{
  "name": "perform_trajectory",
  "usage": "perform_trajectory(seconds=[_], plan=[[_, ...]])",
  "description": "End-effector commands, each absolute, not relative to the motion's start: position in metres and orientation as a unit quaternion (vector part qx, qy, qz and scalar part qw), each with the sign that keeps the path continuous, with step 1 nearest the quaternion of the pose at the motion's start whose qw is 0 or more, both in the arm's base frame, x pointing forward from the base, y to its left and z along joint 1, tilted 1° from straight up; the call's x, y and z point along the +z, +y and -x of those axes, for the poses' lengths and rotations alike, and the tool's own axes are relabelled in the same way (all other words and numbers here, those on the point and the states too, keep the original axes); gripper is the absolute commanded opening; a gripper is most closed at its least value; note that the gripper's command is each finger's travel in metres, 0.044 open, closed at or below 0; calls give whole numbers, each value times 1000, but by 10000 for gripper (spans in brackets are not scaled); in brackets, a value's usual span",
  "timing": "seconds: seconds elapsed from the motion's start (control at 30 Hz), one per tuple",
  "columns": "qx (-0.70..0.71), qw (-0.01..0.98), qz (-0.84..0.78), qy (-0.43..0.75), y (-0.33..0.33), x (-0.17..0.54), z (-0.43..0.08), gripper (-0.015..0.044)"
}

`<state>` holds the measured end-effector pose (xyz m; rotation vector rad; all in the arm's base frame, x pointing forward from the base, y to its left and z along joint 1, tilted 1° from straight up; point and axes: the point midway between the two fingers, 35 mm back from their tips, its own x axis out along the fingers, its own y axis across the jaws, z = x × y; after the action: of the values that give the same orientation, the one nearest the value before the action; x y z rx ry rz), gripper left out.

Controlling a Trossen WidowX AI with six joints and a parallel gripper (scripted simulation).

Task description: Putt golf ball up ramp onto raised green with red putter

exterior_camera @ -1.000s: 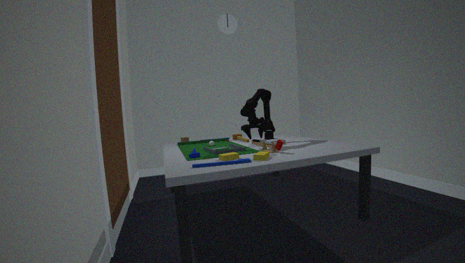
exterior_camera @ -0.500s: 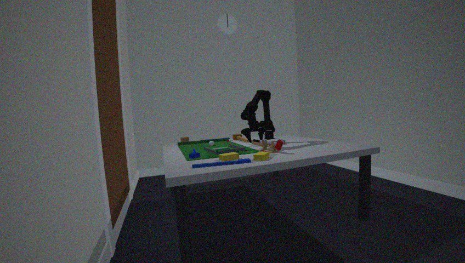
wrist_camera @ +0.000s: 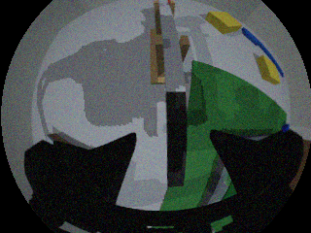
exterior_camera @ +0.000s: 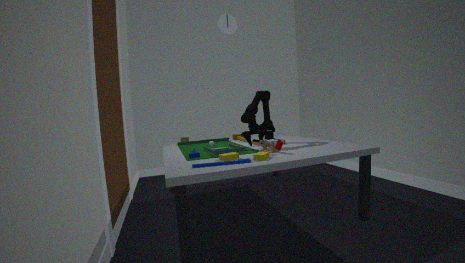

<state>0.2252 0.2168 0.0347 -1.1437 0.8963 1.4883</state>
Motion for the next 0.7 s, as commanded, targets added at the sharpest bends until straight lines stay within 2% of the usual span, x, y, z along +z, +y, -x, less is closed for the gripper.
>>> perform_trajectory(seconds=[0.0, 0.03, 0.5, 0.67], plan=[[620, 503, 472, 374, 216, 31, -223, 440], [620, 503, 472, 374, 216, 31, -223, 440], [617, 506, 474, 372, 217, 34, -225, 72], [617, 506, 474, 372, 217, 34, -225, 39]])
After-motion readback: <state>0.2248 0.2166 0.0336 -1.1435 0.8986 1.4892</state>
